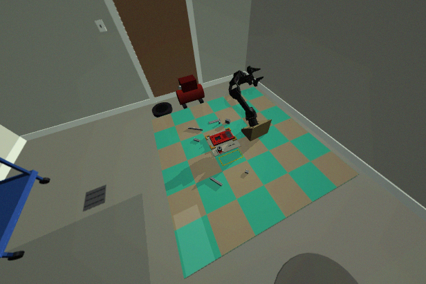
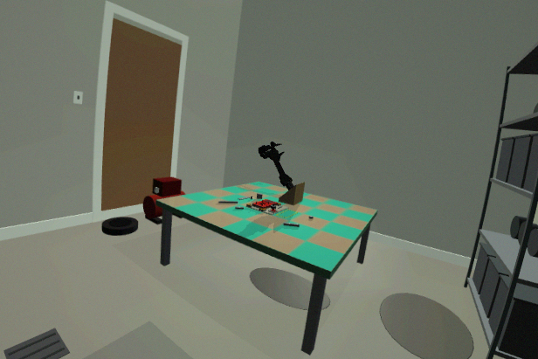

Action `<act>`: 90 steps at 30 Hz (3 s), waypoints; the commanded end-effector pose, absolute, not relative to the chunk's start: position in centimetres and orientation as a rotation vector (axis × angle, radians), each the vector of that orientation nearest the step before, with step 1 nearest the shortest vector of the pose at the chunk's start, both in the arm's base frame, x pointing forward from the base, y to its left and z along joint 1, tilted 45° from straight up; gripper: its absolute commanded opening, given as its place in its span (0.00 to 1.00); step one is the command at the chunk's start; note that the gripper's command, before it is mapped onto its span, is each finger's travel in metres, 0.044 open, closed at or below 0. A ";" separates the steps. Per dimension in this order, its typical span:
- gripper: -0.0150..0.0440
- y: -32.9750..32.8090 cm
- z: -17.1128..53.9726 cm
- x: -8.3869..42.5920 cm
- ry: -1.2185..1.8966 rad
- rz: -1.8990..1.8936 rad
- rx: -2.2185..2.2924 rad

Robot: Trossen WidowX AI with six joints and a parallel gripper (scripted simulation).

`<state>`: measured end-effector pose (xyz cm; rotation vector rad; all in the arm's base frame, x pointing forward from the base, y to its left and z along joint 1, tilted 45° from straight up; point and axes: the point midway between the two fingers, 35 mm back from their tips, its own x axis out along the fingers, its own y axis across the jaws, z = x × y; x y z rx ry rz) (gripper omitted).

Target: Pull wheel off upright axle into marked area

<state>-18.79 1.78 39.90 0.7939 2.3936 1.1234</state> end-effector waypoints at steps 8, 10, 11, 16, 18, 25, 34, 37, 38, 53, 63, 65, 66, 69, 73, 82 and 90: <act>0.76 -3.3 39.1 -20.0 2.640 0.884 0.596; 0.76 -5.5 38.7 -20.1 2.717 0.774 0.506; 0.76 -6.6 38.5 -20.1 2.751 0.717 0.460; 0.76 -12.1 37.4 -19.3 2.860 0.416 0.219; 0.76 -14.0 37.0 -18.6 2.877 0.292 0.133; 0.76 -20.9 34.9 -14.7 2.818 -0.174 -0.152; 0.76 -27.7 31.8 -6.3 2.508 -0.679 -0.403; 0.76 -29.2 30.6 -2.8 2.371 -0.806 -0.446; 0.76 -29.6 30.2 -1.6 2.323 -0.844 -0.455; 0.76 -28.8 23.8 16.9 1.650 -1.180 -0.377; 0.76 -21.8 18.0 28.0 1.280 -1.261 -0.147; 0.76 -19.8 16.8 29.8 1.215 -1.273 -0.091; 0.76 -18.8 16.1 30.7 1.183 -1.278 -0.063; 0.76 -15.4 14.2 32.9 1.092 -1.293 0.025; 0.76 -10.7 11.6 35.0 1.002 -1.293 0.118; 0.76 0.3 6.0 36.4 0.835 -1.285 0.302; 0.76 7.1 2.7 35.6 0.660 -1.333 0.531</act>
